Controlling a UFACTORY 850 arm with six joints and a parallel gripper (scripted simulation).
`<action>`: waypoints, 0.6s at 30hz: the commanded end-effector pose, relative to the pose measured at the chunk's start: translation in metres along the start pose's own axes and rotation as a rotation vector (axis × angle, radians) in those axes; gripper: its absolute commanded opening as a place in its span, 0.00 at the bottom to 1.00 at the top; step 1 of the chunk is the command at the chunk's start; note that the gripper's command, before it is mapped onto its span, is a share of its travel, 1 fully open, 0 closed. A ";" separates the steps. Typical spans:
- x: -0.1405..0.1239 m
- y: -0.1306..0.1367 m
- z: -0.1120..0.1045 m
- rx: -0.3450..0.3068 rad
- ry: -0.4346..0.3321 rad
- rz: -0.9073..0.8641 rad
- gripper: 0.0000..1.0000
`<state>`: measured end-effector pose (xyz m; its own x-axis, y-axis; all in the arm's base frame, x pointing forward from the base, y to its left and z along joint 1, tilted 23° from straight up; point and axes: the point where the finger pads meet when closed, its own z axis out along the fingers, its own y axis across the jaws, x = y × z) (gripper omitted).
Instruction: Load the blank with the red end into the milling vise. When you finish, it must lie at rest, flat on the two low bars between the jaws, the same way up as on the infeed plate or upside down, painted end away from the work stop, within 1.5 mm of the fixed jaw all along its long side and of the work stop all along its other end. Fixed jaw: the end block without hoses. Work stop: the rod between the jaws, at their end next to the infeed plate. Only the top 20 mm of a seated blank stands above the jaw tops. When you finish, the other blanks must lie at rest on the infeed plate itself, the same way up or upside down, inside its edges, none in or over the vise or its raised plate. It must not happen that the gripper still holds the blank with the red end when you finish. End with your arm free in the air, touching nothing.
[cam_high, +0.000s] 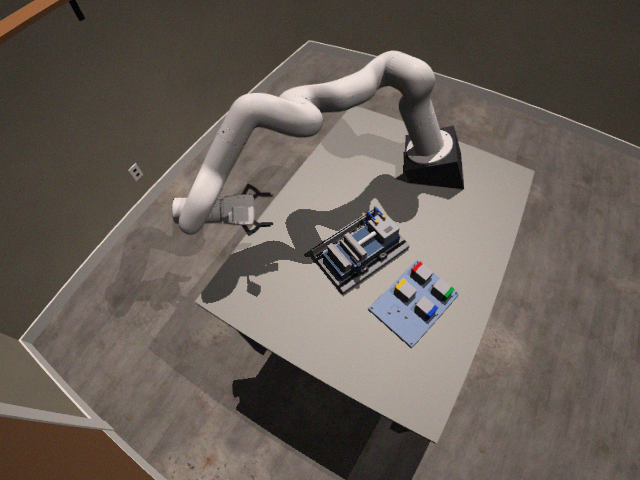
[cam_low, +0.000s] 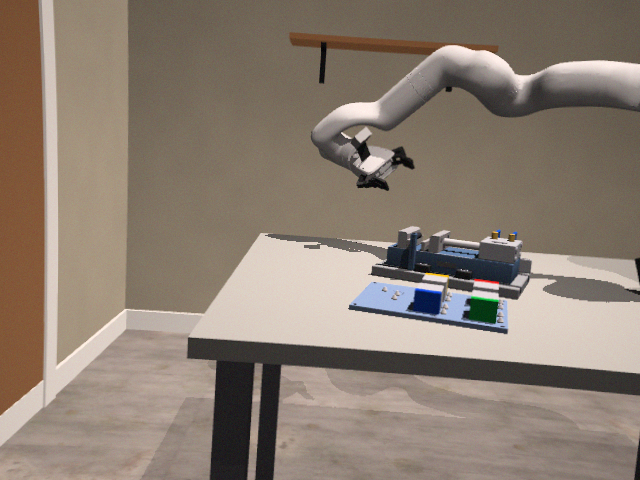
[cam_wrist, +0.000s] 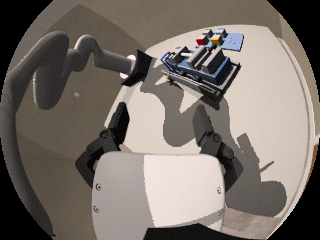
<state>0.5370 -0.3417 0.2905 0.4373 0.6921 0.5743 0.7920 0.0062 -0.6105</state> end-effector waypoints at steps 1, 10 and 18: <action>0.001 0.000 -0.001 -0.001 -0.001 -0.001 1.00; 0.001 0.000 -0.001 -0.001 -0.001 -0.001 1.00; 0.001 0.000 -0.001 -0.001 -0.001 -0.001 0.40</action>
<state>0.5370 -0.3417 0.2905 0.4373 0.6921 0.5743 0.7920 0.0062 -0.6105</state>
